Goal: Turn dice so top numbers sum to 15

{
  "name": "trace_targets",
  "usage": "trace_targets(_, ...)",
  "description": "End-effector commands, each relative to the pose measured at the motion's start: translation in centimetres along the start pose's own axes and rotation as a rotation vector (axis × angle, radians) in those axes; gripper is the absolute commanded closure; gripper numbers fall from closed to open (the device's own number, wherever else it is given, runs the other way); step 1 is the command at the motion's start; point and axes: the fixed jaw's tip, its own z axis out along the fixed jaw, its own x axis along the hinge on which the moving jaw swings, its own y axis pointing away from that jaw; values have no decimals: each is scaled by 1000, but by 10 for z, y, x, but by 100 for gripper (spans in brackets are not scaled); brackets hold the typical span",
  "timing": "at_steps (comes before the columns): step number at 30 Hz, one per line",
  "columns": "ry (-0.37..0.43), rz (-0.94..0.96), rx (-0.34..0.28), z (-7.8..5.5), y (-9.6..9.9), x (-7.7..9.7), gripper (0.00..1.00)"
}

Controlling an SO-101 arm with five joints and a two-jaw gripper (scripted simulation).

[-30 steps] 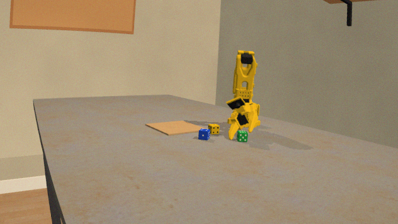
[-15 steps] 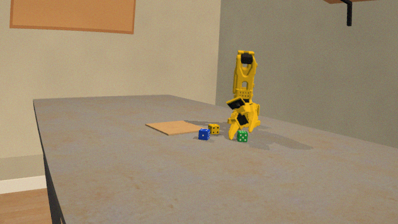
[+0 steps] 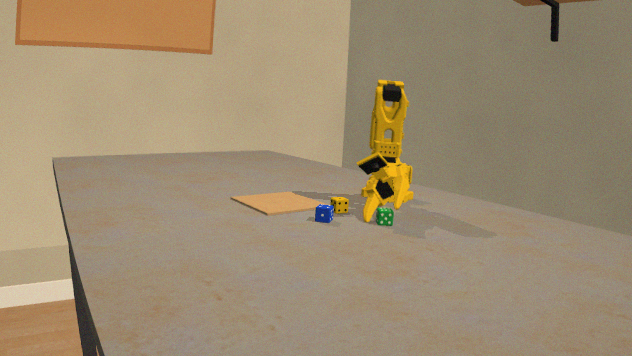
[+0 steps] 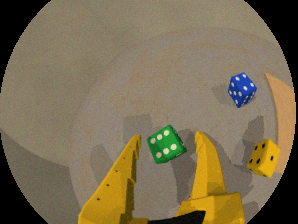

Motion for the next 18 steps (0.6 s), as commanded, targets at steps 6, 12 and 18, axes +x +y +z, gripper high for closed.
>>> trace_targets(6, 78, 340, 47, 19, -4, 15, 67)
trace_targets(12, 170, 298, 120, 33, -8, 23, 67)
trace_targets(18, 193, 195, 129, 46, -10, 29, 68)
